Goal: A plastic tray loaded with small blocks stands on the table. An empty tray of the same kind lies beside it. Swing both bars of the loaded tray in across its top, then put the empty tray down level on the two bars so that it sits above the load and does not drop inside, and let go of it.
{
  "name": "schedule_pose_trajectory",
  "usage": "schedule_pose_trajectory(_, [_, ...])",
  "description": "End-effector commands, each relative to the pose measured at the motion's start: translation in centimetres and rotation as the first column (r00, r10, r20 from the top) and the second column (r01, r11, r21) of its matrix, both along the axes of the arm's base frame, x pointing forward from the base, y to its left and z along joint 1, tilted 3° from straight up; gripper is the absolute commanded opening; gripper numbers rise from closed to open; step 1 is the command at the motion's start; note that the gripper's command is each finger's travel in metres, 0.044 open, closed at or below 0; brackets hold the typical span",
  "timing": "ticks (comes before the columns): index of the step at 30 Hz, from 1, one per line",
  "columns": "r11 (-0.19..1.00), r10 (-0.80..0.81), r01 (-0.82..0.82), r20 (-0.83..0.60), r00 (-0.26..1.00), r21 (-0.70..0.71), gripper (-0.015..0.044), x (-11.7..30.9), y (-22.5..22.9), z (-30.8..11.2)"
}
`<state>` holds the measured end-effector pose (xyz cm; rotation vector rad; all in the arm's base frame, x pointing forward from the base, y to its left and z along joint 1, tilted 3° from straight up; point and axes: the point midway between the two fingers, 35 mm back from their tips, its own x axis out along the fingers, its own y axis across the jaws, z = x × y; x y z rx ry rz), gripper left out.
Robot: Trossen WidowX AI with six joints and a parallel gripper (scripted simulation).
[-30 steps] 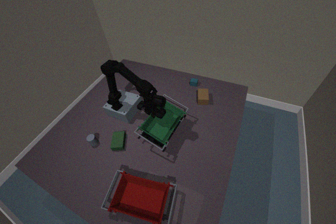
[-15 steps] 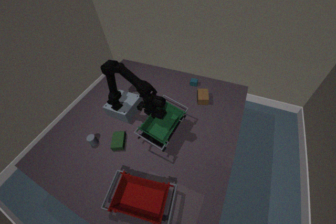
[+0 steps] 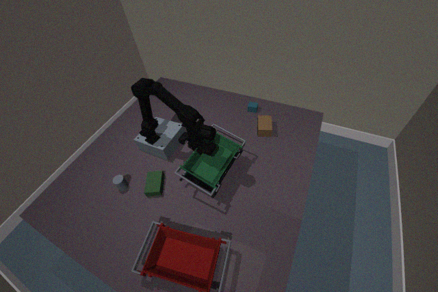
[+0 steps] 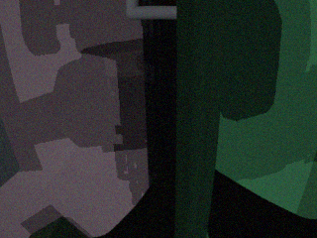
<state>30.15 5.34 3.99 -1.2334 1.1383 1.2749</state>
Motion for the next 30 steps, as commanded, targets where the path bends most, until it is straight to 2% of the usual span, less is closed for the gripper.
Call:
schedule_pose_trajectory(1, [1.0, -0.001, 0.001, -0.019, 1.0, 0.0, 0.0, -0.44, 0.02, -0.36])
schedule_pose_trajectory(30, [1.0, -0.001, 0.001, -0.019, 1.0, 0.0, 0.0, -0.72, 0.05, -1.18])
